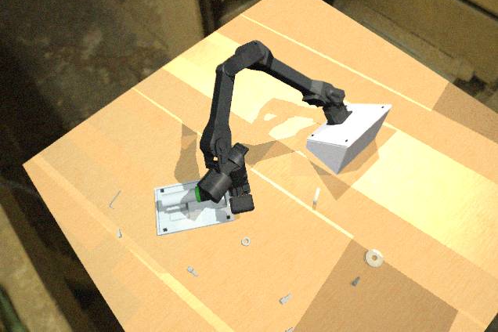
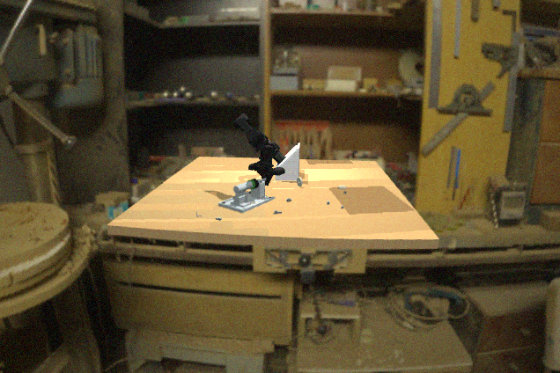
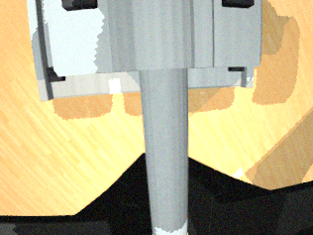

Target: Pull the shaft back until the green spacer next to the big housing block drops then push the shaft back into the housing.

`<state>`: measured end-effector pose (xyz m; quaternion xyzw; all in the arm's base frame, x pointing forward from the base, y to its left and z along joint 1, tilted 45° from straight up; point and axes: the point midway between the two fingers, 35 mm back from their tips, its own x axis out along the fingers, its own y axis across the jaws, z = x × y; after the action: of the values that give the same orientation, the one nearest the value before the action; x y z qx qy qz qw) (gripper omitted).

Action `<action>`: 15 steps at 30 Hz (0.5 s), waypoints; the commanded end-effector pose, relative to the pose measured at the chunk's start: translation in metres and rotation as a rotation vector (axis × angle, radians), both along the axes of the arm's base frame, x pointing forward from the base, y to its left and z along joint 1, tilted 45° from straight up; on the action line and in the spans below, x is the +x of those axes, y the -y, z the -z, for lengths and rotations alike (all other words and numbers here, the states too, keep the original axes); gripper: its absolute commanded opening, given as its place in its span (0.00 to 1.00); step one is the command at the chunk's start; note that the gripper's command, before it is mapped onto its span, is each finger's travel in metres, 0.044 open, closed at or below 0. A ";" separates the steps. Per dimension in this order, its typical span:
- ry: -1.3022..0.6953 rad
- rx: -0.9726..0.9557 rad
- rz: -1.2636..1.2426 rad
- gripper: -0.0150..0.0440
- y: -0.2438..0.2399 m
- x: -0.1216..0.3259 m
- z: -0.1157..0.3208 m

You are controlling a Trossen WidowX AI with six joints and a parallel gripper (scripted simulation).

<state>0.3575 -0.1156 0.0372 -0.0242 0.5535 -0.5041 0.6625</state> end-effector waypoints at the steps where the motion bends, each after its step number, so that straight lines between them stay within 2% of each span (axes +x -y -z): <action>1: 0.001 0.000 0.003 0.25 0.000 -0.001 0.000; 15: 0.001 0.000 0.003 0.25 -0.001 -0.002 0.001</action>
<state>0.3564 -0.1148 0.0366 -0.0242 0.5535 -0.5041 0.6625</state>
